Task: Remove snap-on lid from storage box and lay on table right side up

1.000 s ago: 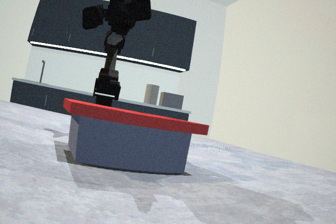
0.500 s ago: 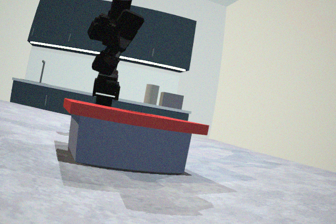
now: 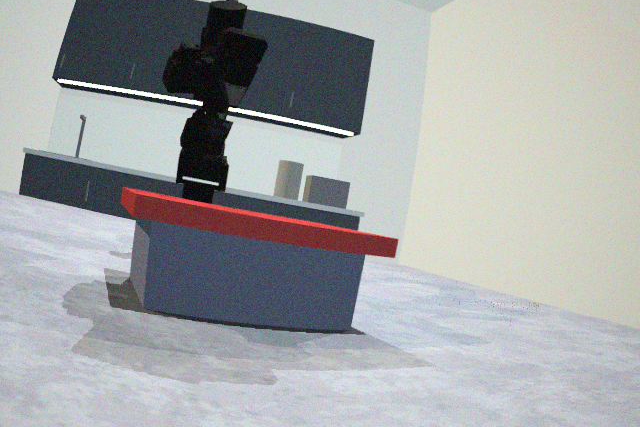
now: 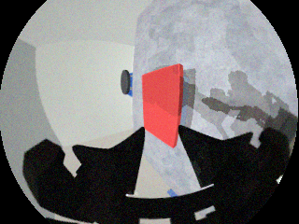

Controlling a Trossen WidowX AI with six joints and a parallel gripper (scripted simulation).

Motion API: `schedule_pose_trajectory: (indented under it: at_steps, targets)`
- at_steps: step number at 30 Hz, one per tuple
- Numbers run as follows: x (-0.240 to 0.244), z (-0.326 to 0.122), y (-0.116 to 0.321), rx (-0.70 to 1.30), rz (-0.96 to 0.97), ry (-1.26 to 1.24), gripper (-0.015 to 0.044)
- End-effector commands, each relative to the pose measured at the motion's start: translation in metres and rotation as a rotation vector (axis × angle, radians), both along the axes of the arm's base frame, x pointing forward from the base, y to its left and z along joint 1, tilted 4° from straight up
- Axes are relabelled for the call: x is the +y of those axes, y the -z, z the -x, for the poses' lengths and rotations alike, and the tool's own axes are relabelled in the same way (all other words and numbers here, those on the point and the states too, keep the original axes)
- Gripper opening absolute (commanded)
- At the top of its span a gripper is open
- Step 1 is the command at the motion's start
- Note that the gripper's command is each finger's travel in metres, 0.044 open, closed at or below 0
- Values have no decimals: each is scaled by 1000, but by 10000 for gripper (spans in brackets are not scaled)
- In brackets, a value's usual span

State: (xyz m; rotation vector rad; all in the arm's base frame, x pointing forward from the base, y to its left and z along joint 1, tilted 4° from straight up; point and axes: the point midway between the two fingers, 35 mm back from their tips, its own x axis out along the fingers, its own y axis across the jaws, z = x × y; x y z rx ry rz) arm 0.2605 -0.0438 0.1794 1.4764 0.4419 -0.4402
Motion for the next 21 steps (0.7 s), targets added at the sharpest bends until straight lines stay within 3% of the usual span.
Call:
schedule_pose_trajectory:
  at_steps: [1, 21]
  targets:
    - [1, 1, 50, 45, -21, 1, 235]
    - [0, -18, 69, 46, -21, 0, 235]
